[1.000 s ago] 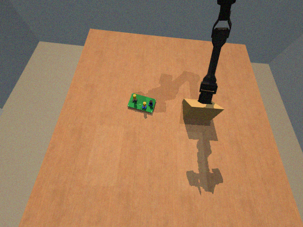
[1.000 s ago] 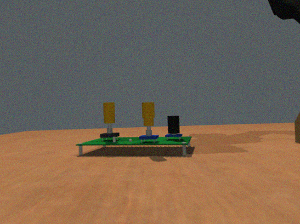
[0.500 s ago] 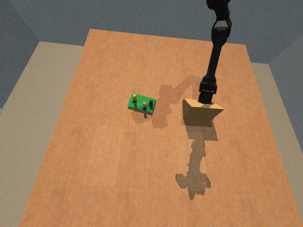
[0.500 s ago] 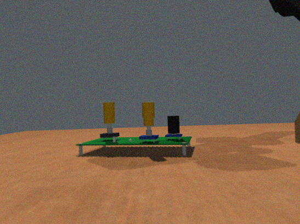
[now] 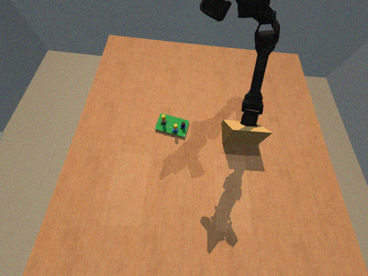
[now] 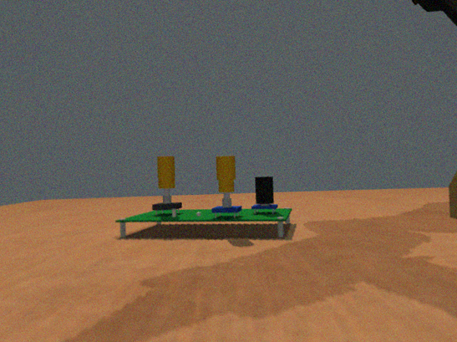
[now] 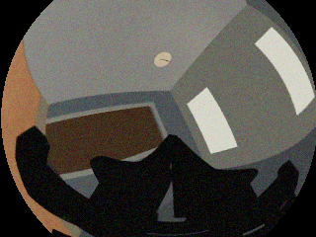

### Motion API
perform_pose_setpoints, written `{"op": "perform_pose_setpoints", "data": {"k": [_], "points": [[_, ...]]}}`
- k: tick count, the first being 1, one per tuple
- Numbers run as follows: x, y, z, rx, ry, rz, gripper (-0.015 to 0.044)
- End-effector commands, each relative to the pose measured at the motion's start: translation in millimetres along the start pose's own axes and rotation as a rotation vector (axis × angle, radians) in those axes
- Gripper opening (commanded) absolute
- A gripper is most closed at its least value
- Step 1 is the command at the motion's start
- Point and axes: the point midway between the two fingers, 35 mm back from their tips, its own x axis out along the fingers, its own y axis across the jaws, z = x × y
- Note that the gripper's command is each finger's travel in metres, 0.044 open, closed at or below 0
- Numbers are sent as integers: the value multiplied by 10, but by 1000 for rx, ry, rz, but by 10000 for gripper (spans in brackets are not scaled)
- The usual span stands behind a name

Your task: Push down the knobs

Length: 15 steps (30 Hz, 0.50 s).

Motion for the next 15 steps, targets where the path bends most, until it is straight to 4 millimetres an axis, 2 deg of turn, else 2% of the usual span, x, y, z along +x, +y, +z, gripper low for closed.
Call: {"op": "perform_pose_setpoints", "data": {"k": [1, 15], "points": [[62, 260, -36, 80, 17, 90, 0], [119, 1334, -154, 382, 136, 441, 0]]}}
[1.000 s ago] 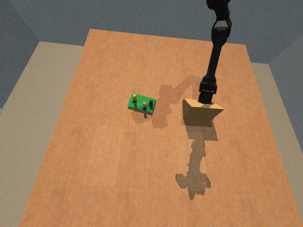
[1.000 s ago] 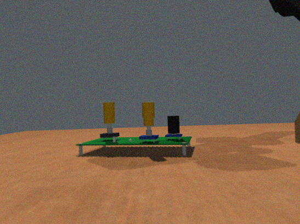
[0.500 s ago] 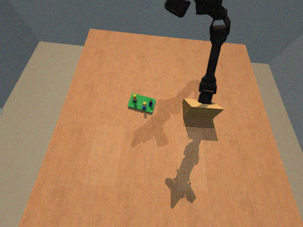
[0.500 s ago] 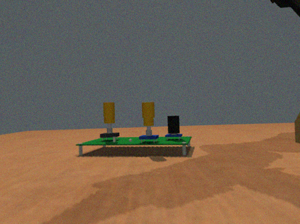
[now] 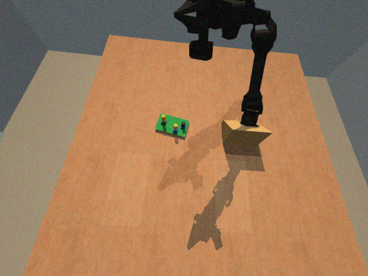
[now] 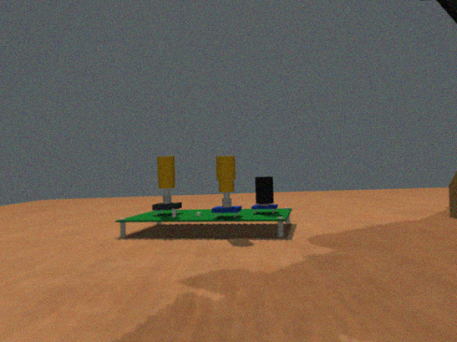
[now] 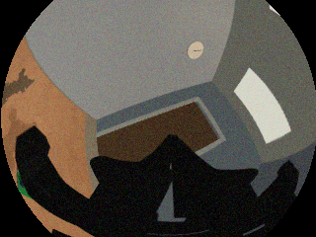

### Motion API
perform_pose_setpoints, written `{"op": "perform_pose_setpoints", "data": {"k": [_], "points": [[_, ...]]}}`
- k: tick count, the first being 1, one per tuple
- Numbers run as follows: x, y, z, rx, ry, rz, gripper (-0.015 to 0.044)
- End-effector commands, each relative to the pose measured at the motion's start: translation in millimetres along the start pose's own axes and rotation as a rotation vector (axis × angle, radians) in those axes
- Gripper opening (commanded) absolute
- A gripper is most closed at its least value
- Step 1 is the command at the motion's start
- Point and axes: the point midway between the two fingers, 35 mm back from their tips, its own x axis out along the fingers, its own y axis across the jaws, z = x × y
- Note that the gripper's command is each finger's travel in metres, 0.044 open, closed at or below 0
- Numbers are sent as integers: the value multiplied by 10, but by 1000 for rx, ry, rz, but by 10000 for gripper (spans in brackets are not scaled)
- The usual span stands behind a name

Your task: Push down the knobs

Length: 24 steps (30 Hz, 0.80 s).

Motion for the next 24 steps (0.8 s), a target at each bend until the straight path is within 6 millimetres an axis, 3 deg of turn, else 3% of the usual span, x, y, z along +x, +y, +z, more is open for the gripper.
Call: {"op": "perform_pose_setpoints", "data": {"k": [1, 13, 24], "points": [[82, 216, -119, 78, 46, 80, 0], [230, 1019, -513, 338, 231, 337, 0], [173, 1741, -869, 552, 467, 544, 0]]}}
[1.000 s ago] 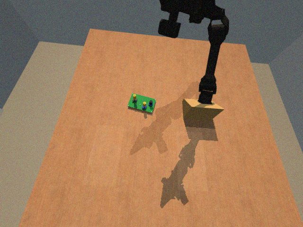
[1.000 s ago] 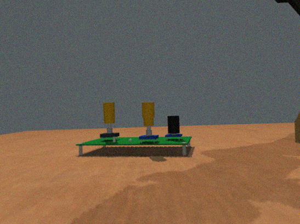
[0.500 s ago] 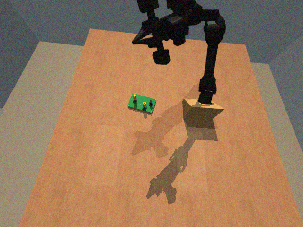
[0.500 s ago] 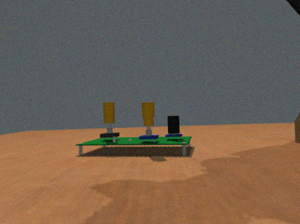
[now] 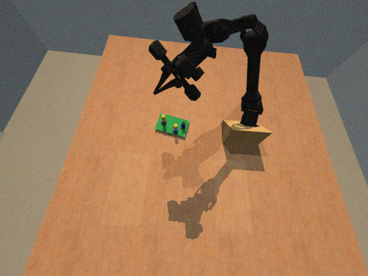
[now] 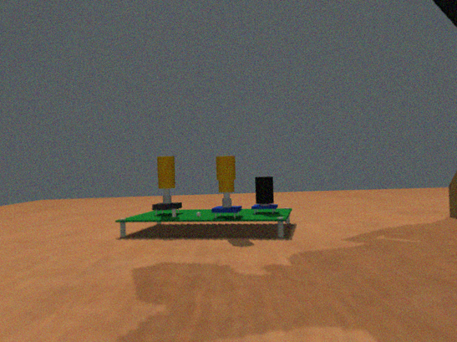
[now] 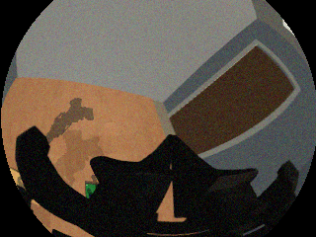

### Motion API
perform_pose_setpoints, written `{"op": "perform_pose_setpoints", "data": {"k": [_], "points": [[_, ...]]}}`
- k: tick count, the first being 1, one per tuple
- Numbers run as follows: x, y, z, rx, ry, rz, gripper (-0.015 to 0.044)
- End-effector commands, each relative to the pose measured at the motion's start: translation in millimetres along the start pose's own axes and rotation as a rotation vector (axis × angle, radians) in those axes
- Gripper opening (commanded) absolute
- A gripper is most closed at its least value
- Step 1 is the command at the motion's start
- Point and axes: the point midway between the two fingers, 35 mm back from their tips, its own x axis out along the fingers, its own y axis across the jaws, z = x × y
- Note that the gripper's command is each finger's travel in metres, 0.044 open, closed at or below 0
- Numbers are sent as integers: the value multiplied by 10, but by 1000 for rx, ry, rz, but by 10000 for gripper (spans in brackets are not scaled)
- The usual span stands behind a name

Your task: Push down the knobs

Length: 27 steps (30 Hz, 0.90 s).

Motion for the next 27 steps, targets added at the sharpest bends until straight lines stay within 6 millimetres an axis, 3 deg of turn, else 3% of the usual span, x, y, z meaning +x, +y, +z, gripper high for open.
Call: {"op": "perform_pose_setpoints", "data": {"k": [1, 14, 27], "points": [[108, 108, -188, 75, 81, 49, 0], [374, 581, -910, 331, 409, 203, 0], [393, 1035, -1629, 546, 788, 275, 0]]}}
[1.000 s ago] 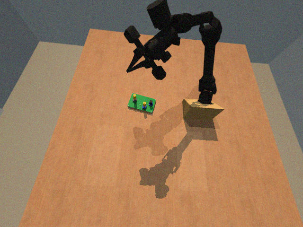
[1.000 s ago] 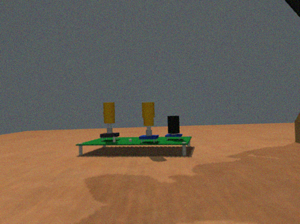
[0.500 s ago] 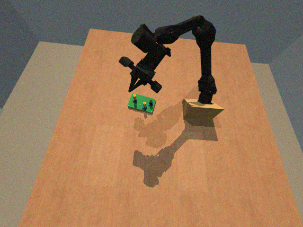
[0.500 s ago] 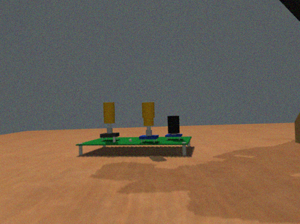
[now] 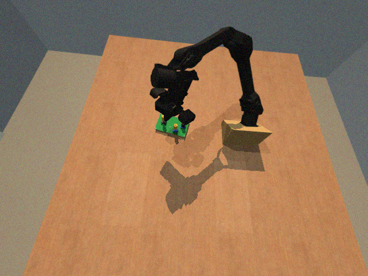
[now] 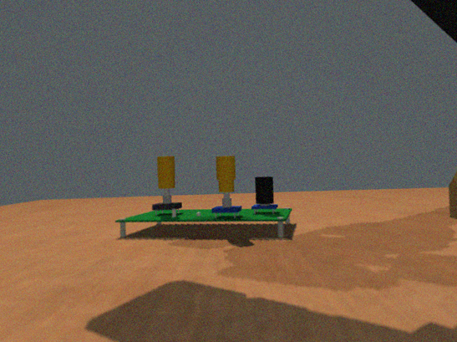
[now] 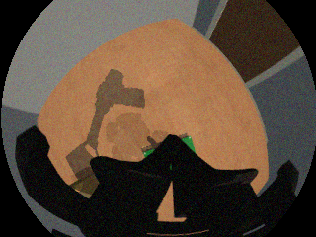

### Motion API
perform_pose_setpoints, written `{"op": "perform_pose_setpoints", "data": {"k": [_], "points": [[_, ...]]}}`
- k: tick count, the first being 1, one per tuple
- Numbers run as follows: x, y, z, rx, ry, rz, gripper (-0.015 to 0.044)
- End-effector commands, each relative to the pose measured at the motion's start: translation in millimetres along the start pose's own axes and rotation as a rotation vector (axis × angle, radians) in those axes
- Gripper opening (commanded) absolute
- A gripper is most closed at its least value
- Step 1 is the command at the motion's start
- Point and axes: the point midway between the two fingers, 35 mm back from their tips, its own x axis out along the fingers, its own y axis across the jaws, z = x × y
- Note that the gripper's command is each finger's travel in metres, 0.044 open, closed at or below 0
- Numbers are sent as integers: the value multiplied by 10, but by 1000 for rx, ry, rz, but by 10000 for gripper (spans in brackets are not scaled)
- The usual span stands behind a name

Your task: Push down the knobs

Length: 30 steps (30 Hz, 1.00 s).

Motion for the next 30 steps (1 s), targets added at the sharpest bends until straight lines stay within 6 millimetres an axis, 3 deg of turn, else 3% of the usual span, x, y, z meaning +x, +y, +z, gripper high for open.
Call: {"op": "perform_pose_setpoints", "data": {"k": [1, 14, 19, 22, 30], "points": [[127, -14, -170, 65, 98, -1, 0], [467, -43, -810, 262, 447, -48, 0], [501, -46, -850, 269, 462, -53, 0], [657, -45, -930, 269, 463, -53, 0], [691, -45, -946, 269, 463, -54, 0]]}}
